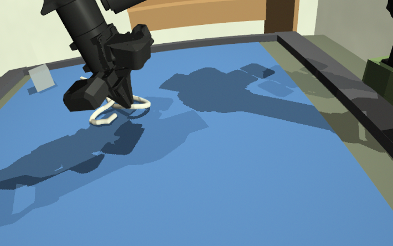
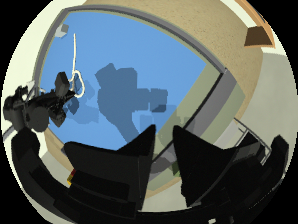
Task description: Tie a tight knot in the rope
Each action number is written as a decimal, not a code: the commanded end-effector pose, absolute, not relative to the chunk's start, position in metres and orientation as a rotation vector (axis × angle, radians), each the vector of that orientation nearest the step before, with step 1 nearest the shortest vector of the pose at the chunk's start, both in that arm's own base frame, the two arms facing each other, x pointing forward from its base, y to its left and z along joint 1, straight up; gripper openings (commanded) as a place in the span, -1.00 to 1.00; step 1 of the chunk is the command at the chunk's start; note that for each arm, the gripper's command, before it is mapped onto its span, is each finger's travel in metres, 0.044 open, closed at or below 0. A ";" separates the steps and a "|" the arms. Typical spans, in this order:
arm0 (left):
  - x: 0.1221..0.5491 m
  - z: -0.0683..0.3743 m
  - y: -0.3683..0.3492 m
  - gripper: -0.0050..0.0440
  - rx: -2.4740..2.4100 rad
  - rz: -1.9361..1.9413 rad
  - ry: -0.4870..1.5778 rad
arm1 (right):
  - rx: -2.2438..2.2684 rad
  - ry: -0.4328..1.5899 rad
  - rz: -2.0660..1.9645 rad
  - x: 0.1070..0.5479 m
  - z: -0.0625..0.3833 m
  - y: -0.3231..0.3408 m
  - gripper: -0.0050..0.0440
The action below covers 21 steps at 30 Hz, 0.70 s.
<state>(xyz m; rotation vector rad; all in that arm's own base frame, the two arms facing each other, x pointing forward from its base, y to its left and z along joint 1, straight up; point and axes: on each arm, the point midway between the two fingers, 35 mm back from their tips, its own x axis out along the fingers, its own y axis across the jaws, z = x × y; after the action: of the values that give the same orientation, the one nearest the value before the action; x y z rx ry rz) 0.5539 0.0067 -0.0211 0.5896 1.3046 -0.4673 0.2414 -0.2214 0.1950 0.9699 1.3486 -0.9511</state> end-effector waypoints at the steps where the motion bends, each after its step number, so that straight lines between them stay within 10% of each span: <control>1: 0.559 0.009 0.006 -0.65 0.595 -0.449 1.259 | 0.960 1.325 -0.951 0.240 0.203 -0.221 -0.45; 21: 0.550 0.013 0.006 -0.65 0.589 -0.462 1.292 | 0.960 1.325 -0.951 0.240 0.203 -0.221 -0.45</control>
<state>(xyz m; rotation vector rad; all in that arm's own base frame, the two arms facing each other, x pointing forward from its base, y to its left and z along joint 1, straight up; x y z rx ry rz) 0.5490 0.0067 -0.0040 0.5885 1.3105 -0.4696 0.2414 -0.2214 0.1950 0.9699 1.3486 -0.9511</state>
